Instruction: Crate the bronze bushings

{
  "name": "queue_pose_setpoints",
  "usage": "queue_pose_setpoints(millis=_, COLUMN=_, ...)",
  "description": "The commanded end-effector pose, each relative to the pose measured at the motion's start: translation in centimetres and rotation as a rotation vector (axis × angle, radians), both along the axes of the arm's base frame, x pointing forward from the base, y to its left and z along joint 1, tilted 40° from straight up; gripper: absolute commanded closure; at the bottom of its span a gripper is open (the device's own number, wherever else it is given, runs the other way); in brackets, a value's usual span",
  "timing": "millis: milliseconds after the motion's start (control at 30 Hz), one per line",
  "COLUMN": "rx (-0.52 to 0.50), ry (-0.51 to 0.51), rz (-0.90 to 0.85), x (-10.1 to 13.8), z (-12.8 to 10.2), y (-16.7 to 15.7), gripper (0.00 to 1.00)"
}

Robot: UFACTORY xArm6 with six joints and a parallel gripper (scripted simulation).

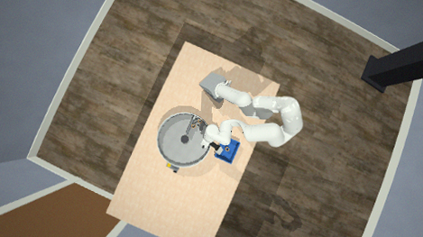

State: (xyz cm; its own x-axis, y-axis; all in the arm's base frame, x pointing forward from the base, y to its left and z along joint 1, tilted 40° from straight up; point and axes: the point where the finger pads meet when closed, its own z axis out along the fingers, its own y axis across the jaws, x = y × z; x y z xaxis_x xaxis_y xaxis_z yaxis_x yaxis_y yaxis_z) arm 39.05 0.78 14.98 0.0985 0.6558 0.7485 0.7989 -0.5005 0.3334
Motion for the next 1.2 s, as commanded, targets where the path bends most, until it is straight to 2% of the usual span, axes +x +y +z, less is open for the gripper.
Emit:
queue_pose_setpoints(millis=0, rx=0.071, ry=0.063, rz=-0.107, x=-0.1, z=-0.6, y=-1.1, gripper=0.87)
queue_pose_setpoints(millis=467, rx=0.321, ry=0.247, rz=-0.448, x=-1.3, z=-3.0, y=-4.3, gripper=0.87)
queue_pose_setpoints(millis=533, rx=0.321, ry=0.247, rz=-0.448, x=-1.3, z=-3.0, y=-4.3, gripper=0.87)
queue_pose_setpoints(millis=600, rx=0.389, ry=0.291, rz=-0.536, x=-1.7, z=-3.6, y=-5.1, gripper=0.87)
queue_pose_setpoints(millis=1033, rx=0.633, ry=0.432, rz=-0.839, x=-3.4, z=-5.8, y=-7.8, gripper=0.87)
queue_pose_setpoints(millis=1100, rx=0.633, ry=0.432, rz=-0.839, x=-3.4, z=-5.8, y=-7.8, gripper=0.87)
queue_pose_setpoints(millis=1167, rx=0.688, ry=0.461, rz=-0.905, x=-3.8, z=-6.3, y=-8.4, gripper=0.87)
